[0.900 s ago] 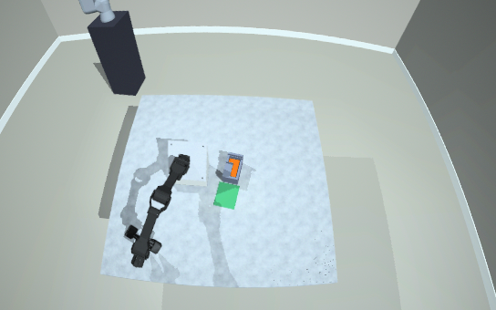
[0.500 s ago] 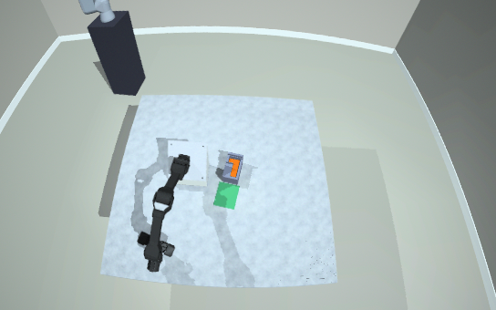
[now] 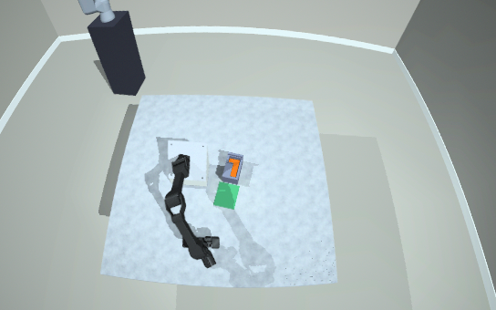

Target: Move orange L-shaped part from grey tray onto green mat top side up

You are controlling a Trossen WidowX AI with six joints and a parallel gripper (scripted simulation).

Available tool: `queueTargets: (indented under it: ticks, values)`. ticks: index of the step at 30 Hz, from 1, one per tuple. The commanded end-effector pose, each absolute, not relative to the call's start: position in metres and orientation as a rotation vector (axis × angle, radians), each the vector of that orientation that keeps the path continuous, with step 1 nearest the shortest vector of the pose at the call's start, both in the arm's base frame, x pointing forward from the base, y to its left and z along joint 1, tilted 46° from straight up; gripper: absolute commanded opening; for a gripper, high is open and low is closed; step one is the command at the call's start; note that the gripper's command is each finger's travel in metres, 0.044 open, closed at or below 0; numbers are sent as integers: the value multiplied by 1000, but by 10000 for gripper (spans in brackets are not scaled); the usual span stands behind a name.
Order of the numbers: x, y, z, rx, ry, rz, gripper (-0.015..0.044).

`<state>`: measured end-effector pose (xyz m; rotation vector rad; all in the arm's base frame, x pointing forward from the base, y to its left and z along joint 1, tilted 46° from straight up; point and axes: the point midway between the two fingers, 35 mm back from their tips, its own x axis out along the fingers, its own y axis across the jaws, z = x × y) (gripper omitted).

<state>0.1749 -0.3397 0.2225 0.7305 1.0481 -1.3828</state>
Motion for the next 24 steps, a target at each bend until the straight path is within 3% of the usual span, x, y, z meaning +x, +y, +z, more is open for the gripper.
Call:
queueTargets:
  ticks: [1, 12, 18, 24]
  values:
    - [224, -312, 188, 661, 1154, -1301, 180]
    - [339, -161, 89, 307, 1390, -1028, 180]
    - [354, -66, 41, 63, 1449, -909, 180]
    - [337, 26, -1, -212, 1458, -783, 180]
